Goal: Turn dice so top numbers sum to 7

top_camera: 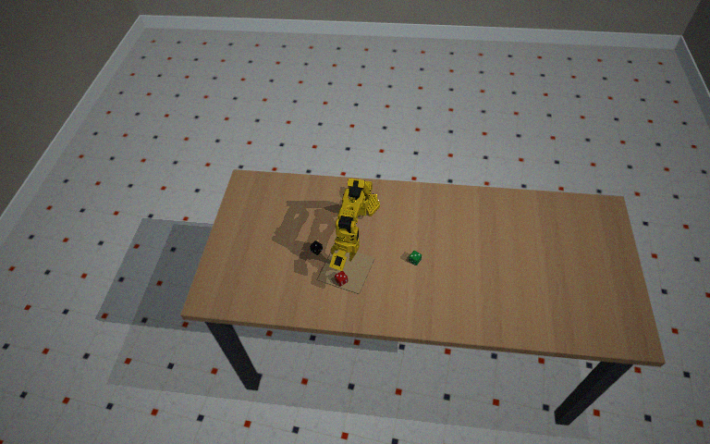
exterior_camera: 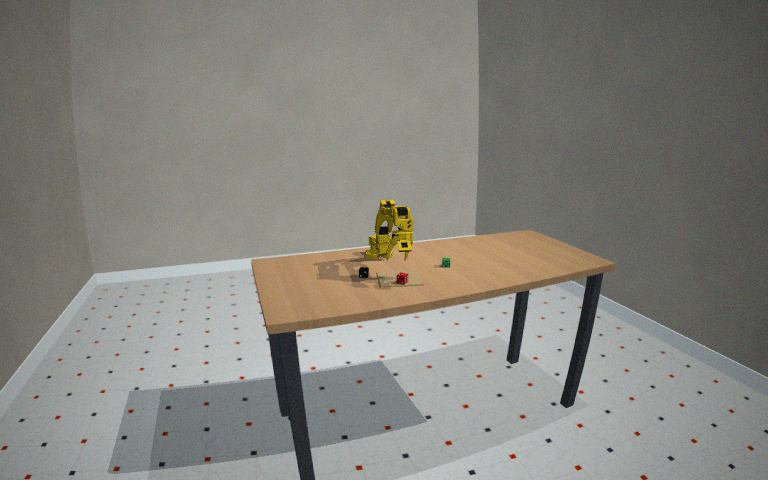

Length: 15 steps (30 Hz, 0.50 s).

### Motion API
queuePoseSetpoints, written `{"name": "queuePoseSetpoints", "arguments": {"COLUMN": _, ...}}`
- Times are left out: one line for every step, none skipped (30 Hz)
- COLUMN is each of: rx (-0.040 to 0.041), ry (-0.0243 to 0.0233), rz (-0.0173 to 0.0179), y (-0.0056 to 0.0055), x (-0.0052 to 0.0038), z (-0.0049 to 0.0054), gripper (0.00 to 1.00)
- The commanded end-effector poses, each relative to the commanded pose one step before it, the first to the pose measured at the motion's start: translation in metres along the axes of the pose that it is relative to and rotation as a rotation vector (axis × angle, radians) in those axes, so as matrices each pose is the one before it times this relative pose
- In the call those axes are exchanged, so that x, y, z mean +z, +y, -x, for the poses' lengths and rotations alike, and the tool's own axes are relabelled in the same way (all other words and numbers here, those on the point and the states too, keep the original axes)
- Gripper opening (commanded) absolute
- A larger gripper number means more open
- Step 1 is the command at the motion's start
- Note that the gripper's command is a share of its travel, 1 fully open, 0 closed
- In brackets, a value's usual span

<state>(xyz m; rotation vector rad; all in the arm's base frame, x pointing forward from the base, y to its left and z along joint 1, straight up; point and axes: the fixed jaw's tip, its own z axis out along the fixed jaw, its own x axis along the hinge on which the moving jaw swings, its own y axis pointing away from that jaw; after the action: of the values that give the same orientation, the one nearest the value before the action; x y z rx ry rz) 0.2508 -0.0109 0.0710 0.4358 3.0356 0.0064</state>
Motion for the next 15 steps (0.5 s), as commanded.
{"name": "queuePoseSetpoints", "arguments": {"rx": 0.02305, "ry": -0.10091, "rz": 0.02194, "y": -0.00167, "x": -0.024483, "z": 0.00549, "gripper": 0.36}}
{"name": "queuePoseSetpoints", "arguments": {"rx": 0.0, "ry": 0.0, "rz": 0.0, "y": 0.0, "x": 0.0, "z": 0.0, "gripper": 0.36}}
{"name": "queuePoseSetpoints", "arguments": {"rx": -0.00001, "ry": -0.01521, "rz": 0.00346, "y": 0.00011, "x": -0.003792, "z": 0.00049, "gripper": 0.36}}
{"name": "queuePoseSetpoints", "arguments": {"rx": -0.00002, "ry": -0.01498, "rz": 0.00341, "y": 0.00011, "x": -0.003713, "z": 0.00047, "gripper": 0.36}}
{"name": "queuePoseSetpoints", "arguments": {"rx": -0.00002, "ry": -0.01441, "rz": 0.00328, "y": 0.0001, "x": -0.003576, "z": 0.00045, "gripper": 0.36}}
{"name": "queuePoseSetpoints", "arguments": {"rx": -0.00002, "ry": -0.01363, "rz": 0.00311, "y": 0.0001, "x": -0.003376, "z": 0.00042, "gripper": 0.36}}
{"name": "queuePoseSetpoints", "arguments": {"rx": -0.00002, "ry": -0.01266, "rz": 0.00288, "y": 0.00009, "x": -0.00312, "z": 0.00039, "gripper": 0.36}}
{"name": "queuePoseSetpoints", "arguments": {"rx": 0.00001, "ry": -0.01144, "rz": 0.00261, "y": 0.00008, "x": -0.00282, "z": 0.00034, "gripper": 0.36}}
{"name": "queuePoseSetpoints", "arguments": {"rx": -0.00002, "ry": -0.01006, "rz": 0.00228, "y": 0.00007, "x": -0.002474, "z": 0.00031, "gripper": 0.36}}
{"name": "queuePoseSetpoints", "arguments": {"rx": -0.00002, "ry": -0.00859, "rz": 0.00195, "y": 0.00006, "x": -0.002107, "z": 0.00026, "gripper": 0.36}}
{"name": "queuePoseSetpoints", "arguments": {"rx": 0.00001, "ry": -0.00705, "rz": 0.00162, "y": 0.00005, "x": -0.001726, "z": 0.00021, "gripper": 0.36}}
{"name": "queuePoseSetpoints", "arguments": {"rx": 0.0, "ry": -0.00548, "rz": 0.00122, "y": 0.00003, "x": -0.001339, "z": 0.00016, "gripper": 0.36}}
{"name": "queuePoseSetpoints", "arguments": {"rx": -0.00002, "ry": -0.00398, "rz": 0.00093, "y": 0.00003, "x": -0.000975, "z": 0.00012, "gripper": 0.36}}
{"name": "queuePoseSetpoints", "arguments": {"rx": 0.0, "ry": -0.0026, "rz": 0.00056, "y": 0.00002, "x": -0.000633, "z": 0.00008, "gripper": 0.36}}
{"name": "queuePoseSetpoints", "arguments": {"rx": 0.0, "ry": -0.00144, "rz": 0.00033, "y": 0.00001, "x": -0.000353, "z": 0.00004, "gripper": 0.36}}
